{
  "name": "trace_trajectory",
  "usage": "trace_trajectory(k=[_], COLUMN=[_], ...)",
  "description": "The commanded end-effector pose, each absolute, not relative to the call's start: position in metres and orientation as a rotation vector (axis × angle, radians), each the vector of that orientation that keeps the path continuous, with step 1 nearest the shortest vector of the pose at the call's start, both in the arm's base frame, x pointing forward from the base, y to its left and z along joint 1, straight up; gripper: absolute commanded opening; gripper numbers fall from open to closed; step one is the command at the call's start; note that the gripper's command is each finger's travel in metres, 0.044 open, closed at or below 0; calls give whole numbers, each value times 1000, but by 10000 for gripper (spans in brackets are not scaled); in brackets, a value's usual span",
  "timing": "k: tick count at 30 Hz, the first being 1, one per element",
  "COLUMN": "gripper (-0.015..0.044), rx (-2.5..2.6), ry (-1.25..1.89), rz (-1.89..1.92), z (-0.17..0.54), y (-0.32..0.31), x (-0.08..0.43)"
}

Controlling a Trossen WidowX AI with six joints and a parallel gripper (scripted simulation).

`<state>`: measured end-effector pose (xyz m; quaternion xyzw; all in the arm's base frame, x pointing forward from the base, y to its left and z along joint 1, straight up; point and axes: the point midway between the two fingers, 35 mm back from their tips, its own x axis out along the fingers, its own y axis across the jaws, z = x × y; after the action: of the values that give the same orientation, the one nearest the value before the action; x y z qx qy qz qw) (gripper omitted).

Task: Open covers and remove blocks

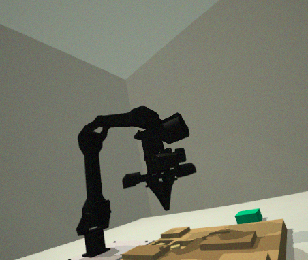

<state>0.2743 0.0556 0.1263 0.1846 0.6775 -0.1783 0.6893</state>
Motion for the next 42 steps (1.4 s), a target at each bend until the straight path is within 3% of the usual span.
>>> trace_trajectory(k=[1,7,42], gripper=[0,0,0], rx=[319,212,212], ry=[1531,1544,1544], rz=[-303,-199,-199], z=[121,113,52], y=[53,49,53], x=[252,228,229])
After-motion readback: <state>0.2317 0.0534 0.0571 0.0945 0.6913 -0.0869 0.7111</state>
